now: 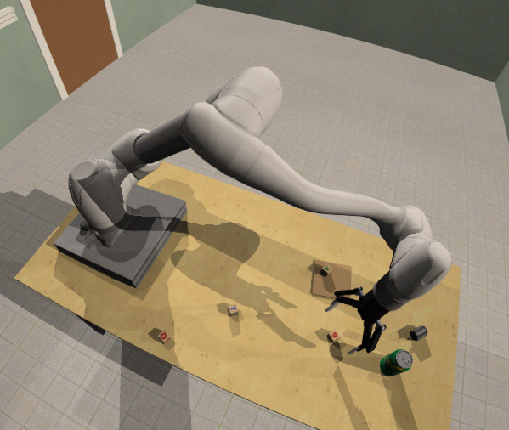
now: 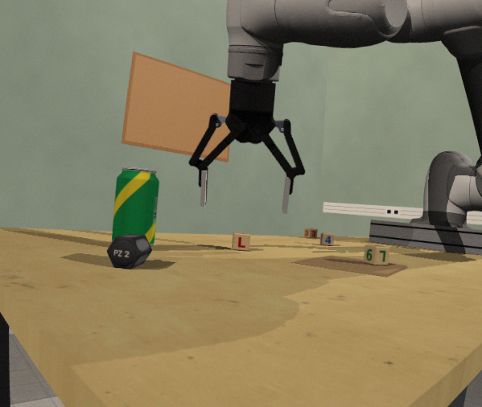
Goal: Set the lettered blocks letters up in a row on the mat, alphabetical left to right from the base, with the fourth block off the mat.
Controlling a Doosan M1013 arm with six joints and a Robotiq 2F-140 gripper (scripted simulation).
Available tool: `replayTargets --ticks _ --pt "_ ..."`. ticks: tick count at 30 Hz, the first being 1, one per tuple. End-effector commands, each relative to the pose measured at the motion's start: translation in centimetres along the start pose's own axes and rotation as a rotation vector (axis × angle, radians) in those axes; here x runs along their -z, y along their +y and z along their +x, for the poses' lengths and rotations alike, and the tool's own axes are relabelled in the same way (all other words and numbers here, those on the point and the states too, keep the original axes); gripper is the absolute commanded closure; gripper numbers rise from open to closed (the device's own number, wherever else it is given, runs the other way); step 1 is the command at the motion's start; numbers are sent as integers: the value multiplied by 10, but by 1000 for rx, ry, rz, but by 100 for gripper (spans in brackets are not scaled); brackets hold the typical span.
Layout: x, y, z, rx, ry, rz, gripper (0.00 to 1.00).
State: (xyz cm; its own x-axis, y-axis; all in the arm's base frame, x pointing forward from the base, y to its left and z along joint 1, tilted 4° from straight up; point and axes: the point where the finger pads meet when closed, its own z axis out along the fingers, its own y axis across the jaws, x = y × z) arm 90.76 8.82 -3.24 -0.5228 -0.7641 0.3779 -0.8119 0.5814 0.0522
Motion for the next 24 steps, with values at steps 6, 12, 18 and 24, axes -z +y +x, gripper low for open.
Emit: replayTargets --ticks 6,12,18,24 --pt "2 1 -2 -3 5 3 0" --pt "2 1 -2 -3 5 3 0" --pt "2 1 -2 -3 5 3 0" --pt "-10 25 47 -9 4 8 0"
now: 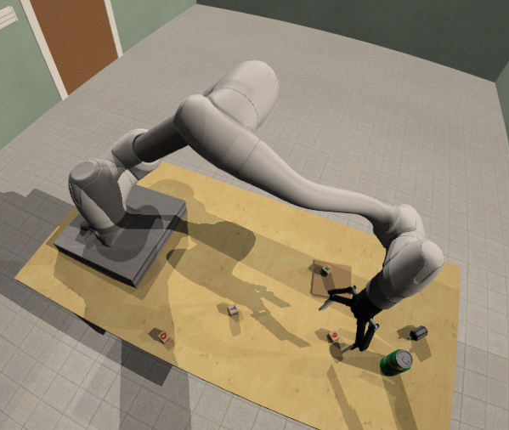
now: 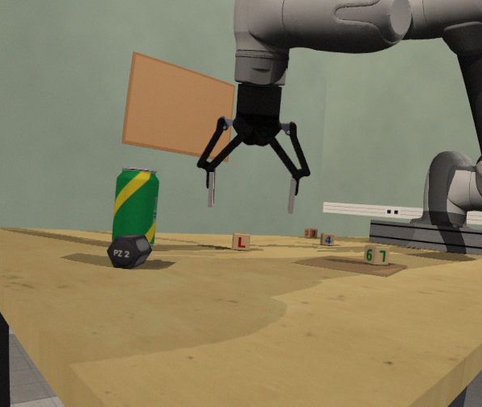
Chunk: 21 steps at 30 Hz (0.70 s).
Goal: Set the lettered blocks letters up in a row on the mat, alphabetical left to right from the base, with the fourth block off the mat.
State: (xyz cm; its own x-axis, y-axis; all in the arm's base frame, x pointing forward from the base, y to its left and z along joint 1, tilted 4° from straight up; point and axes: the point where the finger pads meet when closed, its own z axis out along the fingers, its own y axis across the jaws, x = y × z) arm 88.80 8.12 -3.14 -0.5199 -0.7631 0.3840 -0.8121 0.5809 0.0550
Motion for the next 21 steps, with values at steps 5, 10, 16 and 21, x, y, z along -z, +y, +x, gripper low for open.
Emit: replayTargets --ticks 5,10,16,21 --pt "-17 43 73 -11 -1 12 0" --pt "-39 92 134 -11 -1 12 0" --pt "-66 150 196 -9 -3 10 0" --pt "-87 195 238 -7 -5 8 0"
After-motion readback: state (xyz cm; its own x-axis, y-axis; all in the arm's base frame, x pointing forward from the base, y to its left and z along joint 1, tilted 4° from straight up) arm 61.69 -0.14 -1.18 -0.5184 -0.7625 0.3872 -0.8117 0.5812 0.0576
